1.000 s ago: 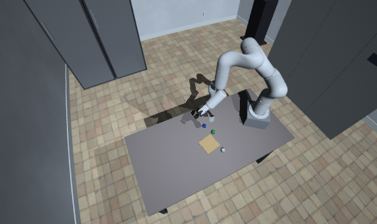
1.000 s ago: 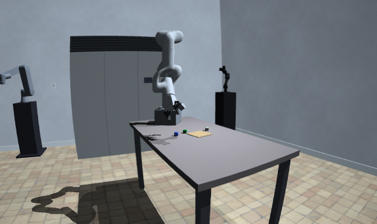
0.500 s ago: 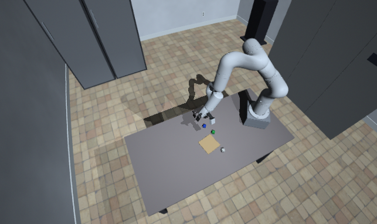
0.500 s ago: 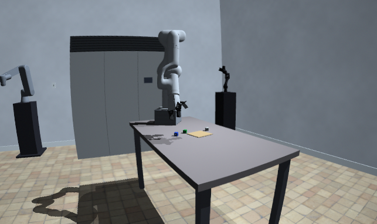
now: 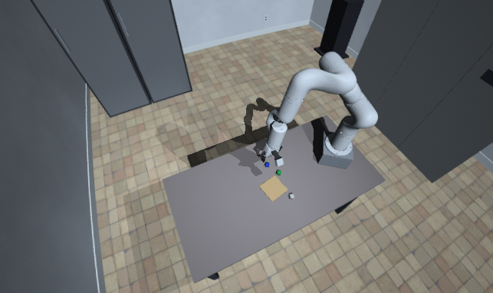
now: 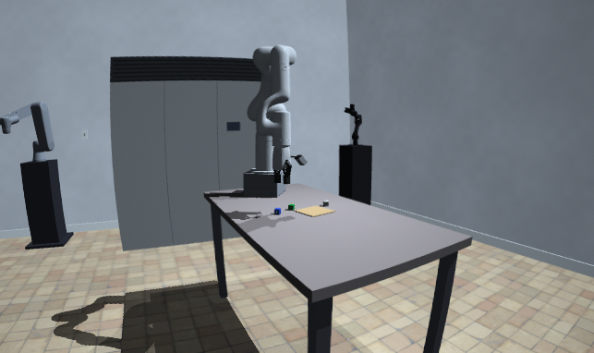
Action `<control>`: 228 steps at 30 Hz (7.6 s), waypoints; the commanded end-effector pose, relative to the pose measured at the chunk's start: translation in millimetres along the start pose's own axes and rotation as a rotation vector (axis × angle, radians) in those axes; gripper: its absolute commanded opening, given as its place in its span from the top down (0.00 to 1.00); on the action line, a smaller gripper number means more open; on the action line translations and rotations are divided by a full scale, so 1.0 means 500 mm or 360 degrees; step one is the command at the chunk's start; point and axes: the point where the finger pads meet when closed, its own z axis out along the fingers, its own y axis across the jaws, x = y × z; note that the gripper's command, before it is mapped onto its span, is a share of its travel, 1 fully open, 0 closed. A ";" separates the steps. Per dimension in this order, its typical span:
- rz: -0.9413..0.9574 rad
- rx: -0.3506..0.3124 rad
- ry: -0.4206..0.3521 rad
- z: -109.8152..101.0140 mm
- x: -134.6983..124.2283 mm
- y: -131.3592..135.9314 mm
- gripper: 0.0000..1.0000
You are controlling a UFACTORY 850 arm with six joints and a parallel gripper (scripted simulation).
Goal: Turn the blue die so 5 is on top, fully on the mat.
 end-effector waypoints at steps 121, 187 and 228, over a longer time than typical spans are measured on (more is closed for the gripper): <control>0.0073 0.0146 0.0071 0.186 0.097 -0.050 0.00; 0.0073 0.0146 0.0071 0.177 0.211 -0.096 0.00; 0.0073 0.0146 0.0071 0.175 0.231 -0.104 0.00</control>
